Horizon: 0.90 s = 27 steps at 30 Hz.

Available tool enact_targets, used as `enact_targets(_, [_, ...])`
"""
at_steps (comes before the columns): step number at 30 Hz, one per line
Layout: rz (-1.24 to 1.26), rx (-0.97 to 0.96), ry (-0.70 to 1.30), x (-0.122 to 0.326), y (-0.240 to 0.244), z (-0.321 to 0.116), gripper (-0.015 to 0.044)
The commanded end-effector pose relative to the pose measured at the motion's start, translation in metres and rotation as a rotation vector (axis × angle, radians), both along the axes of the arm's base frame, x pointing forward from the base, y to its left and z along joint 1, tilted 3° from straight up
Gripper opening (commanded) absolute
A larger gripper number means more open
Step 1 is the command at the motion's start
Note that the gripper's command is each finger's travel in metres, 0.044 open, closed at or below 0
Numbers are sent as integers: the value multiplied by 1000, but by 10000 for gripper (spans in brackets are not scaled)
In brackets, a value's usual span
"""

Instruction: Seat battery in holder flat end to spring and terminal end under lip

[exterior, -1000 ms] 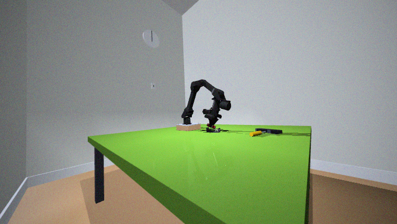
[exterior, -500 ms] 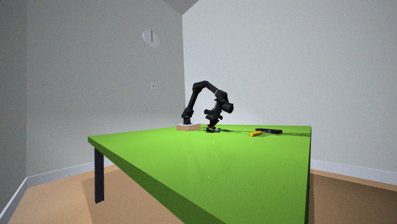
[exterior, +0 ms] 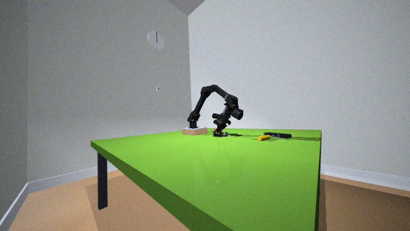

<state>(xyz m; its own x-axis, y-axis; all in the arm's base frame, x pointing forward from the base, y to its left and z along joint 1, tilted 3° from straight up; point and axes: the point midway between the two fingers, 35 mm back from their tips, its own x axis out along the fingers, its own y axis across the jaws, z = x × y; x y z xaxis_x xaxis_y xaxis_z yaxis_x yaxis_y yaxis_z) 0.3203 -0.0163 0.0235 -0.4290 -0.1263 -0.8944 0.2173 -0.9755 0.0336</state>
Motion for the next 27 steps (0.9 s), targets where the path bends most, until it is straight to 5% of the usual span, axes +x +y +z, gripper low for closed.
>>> enact_targets(1, [-4,-3,7,1,-1,0,78])
enact_targets(27, [-6,-1,9,16,3,-2,78])
